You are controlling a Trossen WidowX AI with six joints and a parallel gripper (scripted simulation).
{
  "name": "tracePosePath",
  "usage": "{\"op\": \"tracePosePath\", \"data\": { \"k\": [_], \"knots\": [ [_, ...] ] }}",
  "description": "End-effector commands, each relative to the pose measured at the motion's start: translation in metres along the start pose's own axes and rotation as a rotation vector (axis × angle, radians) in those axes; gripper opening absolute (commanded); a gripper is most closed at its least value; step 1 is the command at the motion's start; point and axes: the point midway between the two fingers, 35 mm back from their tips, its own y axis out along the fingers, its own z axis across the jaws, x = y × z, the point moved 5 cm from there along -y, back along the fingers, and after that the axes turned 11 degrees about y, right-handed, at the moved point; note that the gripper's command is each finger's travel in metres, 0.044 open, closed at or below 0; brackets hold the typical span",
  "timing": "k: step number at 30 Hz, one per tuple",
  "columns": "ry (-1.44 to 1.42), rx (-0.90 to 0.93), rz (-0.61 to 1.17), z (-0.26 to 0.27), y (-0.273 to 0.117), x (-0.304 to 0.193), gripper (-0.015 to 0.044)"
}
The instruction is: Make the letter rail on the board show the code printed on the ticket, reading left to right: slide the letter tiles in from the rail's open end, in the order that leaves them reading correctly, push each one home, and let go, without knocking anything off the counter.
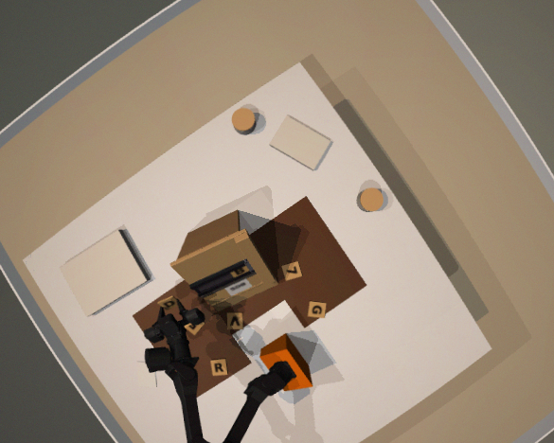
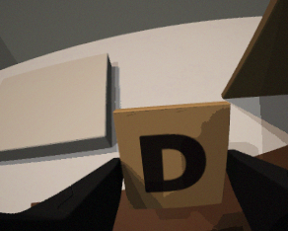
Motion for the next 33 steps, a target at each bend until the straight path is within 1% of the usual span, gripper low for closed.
{"op": "tracePosePath", "data": {
  "k": [1, 33],
  "knots": [
    [-0.006, 0.002, -0.012, 0.001, 0.000, 0.002, 0.0000],
    [-0.007, 0.001, -0.012, -0.012, 0.000, 0.003, 0.0000]
  ]
}}
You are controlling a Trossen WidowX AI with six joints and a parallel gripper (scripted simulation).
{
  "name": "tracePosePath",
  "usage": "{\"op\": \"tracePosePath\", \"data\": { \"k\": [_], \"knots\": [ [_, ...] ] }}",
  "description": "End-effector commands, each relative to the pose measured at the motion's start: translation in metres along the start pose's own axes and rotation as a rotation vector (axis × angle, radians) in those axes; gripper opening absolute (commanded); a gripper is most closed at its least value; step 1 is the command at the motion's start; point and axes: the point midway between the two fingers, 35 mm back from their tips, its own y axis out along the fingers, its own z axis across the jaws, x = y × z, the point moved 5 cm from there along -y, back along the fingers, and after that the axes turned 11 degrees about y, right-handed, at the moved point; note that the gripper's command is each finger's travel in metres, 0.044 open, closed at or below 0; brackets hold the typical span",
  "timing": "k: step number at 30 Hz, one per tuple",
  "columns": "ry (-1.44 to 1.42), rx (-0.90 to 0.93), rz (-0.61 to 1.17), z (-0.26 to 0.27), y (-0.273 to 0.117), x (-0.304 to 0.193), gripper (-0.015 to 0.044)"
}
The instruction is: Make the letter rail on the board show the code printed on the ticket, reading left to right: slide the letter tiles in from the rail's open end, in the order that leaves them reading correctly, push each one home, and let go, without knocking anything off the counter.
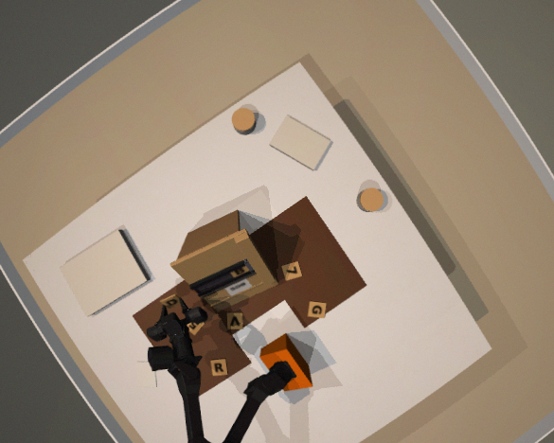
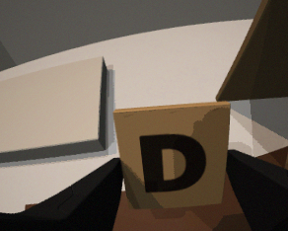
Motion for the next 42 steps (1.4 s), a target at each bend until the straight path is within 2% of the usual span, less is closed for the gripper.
{"op": "tracePosePath", "data": {
  "k": [1, 42],
  "knots": [
    [-0.005, 0.003, 0.000, -0.002, 0.000, 0.001, 0.0000],
    [-0.006, 0.002, 0.000, -0.023, 0.000, 0.005, 0.0000]
  ]
}}
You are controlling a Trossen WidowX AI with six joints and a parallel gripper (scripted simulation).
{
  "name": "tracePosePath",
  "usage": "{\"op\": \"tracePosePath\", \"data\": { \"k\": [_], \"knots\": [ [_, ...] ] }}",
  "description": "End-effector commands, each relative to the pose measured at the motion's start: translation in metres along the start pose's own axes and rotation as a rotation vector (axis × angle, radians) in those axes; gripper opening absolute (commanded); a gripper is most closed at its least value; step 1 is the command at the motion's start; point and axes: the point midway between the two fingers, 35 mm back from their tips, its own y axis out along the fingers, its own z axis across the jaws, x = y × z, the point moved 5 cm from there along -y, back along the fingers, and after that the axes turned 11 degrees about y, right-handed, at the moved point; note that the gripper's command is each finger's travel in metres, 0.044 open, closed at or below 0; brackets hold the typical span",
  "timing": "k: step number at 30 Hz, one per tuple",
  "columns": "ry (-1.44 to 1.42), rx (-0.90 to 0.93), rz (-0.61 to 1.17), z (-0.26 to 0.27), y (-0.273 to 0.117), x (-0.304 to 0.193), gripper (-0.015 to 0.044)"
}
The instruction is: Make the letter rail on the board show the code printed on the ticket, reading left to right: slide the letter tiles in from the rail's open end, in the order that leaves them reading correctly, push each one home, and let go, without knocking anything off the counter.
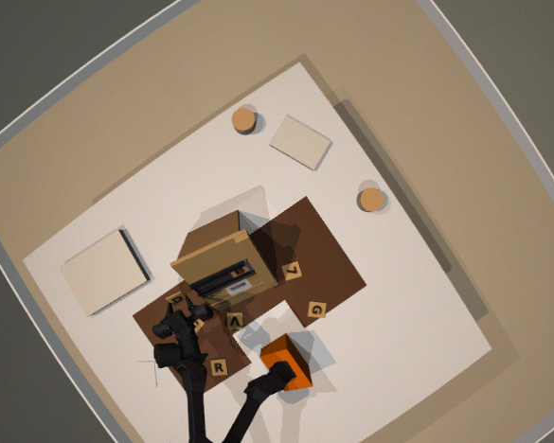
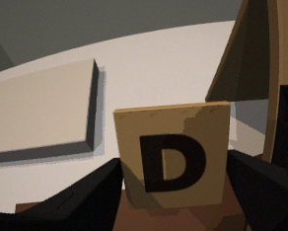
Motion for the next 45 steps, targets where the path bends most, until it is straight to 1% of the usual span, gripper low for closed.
{"op": "tracePosePath", "data": {
  "k": [1, 45],
  "knots": [
    [-0.005, 0.001, 0.001, -0.003, 0.000, 0.000, 0.0000],
    [-0.006, 0.000, 0.001, -0.024, 0.001, 0.005, 0.0000]
  ]
}}
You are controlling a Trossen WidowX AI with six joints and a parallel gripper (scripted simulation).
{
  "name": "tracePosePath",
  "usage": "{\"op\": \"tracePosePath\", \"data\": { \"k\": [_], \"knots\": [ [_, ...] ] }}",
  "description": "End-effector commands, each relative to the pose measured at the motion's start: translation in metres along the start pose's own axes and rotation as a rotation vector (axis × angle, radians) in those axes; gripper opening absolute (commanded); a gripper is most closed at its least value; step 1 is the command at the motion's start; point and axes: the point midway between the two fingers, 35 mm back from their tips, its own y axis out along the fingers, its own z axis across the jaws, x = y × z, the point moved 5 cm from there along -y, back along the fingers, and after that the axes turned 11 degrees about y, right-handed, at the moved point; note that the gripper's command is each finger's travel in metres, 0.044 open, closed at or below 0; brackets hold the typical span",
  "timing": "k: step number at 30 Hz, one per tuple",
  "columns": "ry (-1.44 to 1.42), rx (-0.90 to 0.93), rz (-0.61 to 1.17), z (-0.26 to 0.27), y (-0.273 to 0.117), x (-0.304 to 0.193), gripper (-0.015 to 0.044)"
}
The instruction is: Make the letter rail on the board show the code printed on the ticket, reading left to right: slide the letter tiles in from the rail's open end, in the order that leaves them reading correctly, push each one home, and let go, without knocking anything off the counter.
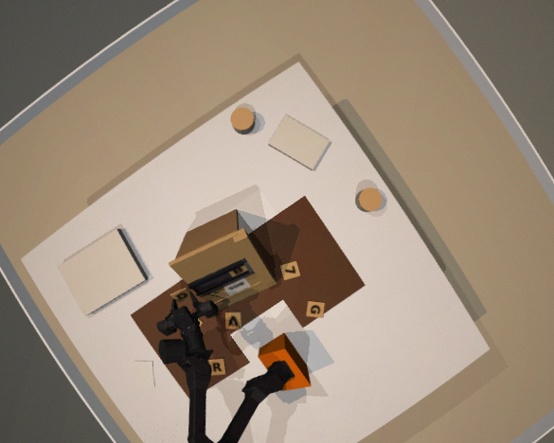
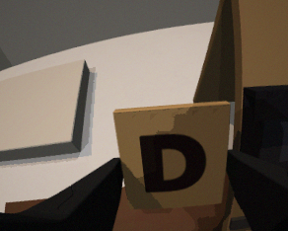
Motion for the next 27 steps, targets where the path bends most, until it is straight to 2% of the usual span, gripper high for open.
{"op": "tracePosePath", "data": {
  "k": [1, 27],
  "knots": [
    [-0.005, 0.001, 0.000, -0.003, 0.000, 0.001, 0.0000],
    [-0.005, 0.001, 0.000, -0.015, 0.000, 0.003, 0.0000]
  ]
}}
